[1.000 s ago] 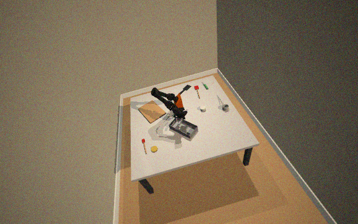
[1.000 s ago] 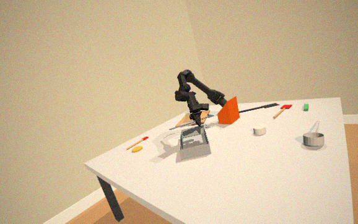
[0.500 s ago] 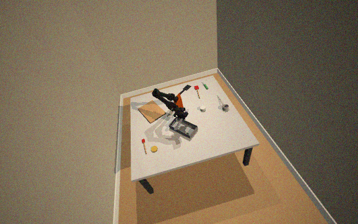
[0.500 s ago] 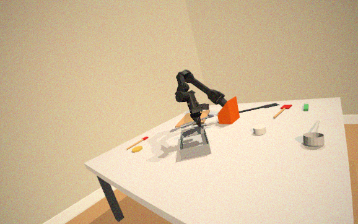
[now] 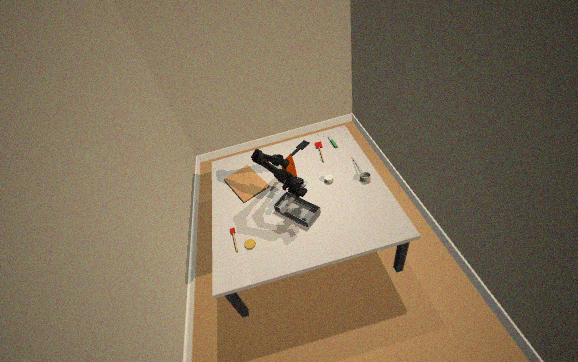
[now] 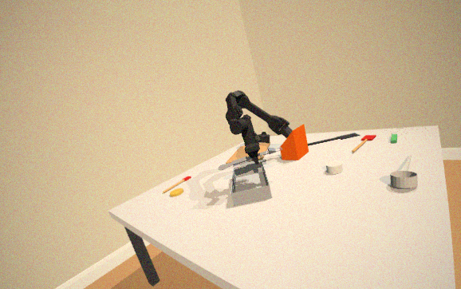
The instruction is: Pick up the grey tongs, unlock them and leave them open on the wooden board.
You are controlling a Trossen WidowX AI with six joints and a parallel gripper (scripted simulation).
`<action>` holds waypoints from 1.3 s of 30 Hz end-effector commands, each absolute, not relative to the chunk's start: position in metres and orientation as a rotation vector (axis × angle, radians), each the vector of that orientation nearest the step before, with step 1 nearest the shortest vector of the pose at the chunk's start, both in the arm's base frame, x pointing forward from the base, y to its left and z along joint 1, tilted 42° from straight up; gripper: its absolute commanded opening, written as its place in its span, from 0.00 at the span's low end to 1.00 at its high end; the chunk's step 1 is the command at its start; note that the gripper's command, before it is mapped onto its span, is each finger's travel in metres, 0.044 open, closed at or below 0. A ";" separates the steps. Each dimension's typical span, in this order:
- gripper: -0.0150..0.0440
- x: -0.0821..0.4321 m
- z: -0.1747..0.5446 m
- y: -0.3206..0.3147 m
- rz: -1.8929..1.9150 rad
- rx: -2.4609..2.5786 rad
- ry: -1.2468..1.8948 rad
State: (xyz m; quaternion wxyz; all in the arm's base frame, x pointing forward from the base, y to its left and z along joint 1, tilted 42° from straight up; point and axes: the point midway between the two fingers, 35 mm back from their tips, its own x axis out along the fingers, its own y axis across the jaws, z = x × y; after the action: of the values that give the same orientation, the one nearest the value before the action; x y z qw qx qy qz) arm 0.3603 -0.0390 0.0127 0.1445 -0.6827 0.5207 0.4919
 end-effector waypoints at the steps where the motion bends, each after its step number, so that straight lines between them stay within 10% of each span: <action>1: 0.00 0.364 0.015 -0.036 1.384 -1.961 1.574; 39: 0.00 0.356 0.054 -0.078 0.411 -1.342 1.820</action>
State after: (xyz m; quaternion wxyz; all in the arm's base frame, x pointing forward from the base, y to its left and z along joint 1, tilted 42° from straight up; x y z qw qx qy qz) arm 0.3570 -0.0744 0.0463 0.3782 -0.5511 0.7161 0.2012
